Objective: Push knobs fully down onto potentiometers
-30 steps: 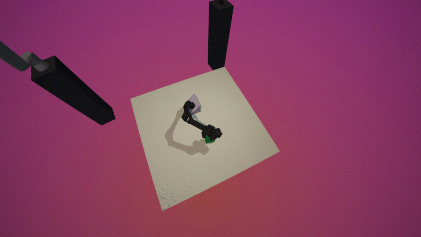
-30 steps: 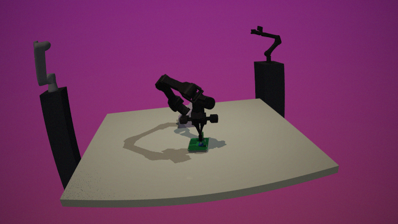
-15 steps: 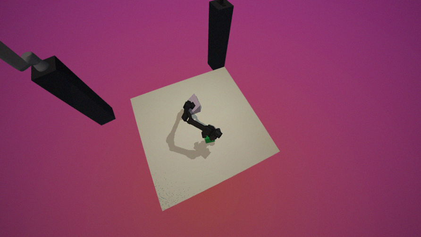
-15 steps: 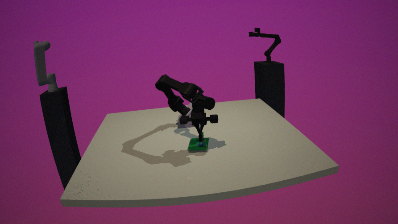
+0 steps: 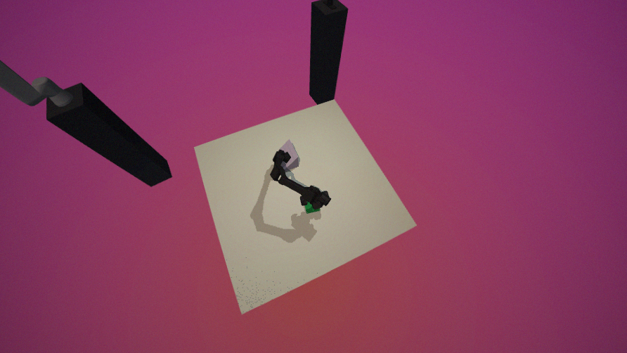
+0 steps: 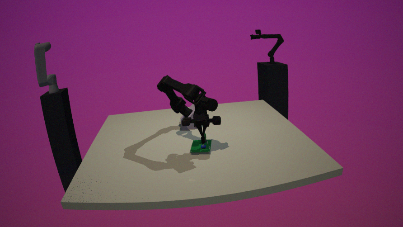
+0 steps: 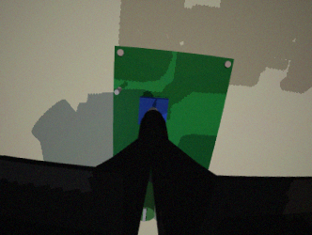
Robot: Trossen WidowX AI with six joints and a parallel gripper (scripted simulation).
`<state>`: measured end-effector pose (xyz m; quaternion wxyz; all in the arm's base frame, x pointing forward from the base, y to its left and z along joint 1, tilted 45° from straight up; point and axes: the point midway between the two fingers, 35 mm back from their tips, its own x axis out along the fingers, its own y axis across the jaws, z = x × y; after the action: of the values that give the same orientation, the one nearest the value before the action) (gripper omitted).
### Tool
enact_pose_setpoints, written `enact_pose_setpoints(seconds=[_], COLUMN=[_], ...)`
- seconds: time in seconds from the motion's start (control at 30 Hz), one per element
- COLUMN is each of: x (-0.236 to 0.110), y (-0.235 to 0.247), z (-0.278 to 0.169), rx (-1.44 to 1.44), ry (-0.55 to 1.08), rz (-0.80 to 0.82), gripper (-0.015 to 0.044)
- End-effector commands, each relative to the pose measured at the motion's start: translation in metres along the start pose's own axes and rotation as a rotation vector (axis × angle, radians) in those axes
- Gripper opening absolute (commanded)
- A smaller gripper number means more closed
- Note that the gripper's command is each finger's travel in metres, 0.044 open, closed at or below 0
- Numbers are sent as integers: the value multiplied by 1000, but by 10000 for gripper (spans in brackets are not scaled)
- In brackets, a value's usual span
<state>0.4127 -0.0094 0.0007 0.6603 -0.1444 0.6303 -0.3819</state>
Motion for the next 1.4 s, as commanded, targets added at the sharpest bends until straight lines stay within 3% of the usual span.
enact_pose_setpoints(seconds=[0.0, 1.37], x=[3, 14], y=[-1, -1], z=[0, 0], rx=[-2, -2], ry=[-1, -1], rz=[-3, -4], gripper=[0, 0])
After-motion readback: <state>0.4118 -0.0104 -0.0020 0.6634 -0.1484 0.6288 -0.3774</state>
